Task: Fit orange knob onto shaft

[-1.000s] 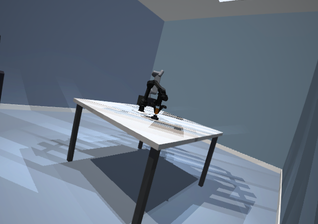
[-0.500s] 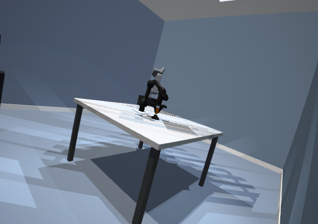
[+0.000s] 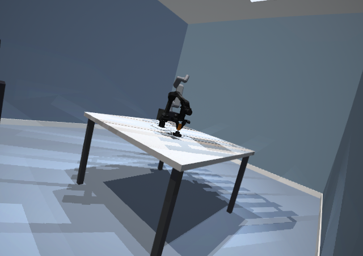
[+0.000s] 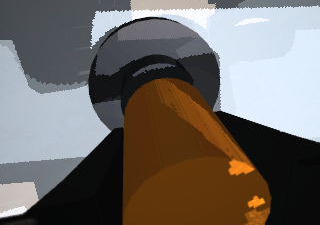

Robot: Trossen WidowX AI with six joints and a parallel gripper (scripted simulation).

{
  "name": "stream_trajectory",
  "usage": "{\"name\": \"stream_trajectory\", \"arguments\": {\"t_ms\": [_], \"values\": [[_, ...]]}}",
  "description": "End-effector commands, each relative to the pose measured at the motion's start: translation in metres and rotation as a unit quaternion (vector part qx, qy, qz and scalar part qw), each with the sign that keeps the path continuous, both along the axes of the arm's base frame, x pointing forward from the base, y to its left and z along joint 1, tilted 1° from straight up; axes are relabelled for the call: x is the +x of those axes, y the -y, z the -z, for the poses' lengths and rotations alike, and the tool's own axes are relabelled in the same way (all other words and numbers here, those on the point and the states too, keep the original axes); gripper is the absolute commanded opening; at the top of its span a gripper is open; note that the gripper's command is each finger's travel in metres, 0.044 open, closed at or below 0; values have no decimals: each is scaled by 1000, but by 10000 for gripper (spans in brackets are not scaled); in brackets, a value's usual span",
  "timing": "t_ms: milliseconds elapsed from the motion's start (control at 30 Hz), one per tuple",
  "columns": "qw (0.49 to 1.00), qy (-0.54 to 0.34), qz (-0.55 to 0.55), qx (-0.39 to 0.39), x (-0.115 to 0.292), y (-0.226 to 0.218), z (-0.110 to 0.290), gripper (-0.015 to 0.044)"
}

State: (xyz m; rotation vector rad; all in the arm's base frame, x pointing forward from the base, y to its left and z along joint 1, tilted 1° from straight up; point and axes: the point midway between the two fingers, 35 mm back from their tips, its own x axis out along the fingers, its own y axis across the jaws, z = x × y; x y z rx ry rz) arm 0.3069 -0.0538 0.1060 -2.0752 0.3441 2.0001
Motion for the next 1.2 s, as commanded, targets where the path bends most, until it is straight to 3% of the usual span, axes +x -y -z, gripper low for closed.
{"name": "stream_trajectory", "arguments": {"t_ms": [0,600,867,1167], "values": [[1000,2,-3,0,1,0,1,0],[1000,2,24,1,0,0,-4,0],[967,3,256,10,0,0,-3,0],[840,4,542,21,-1,1,0,0]]}}
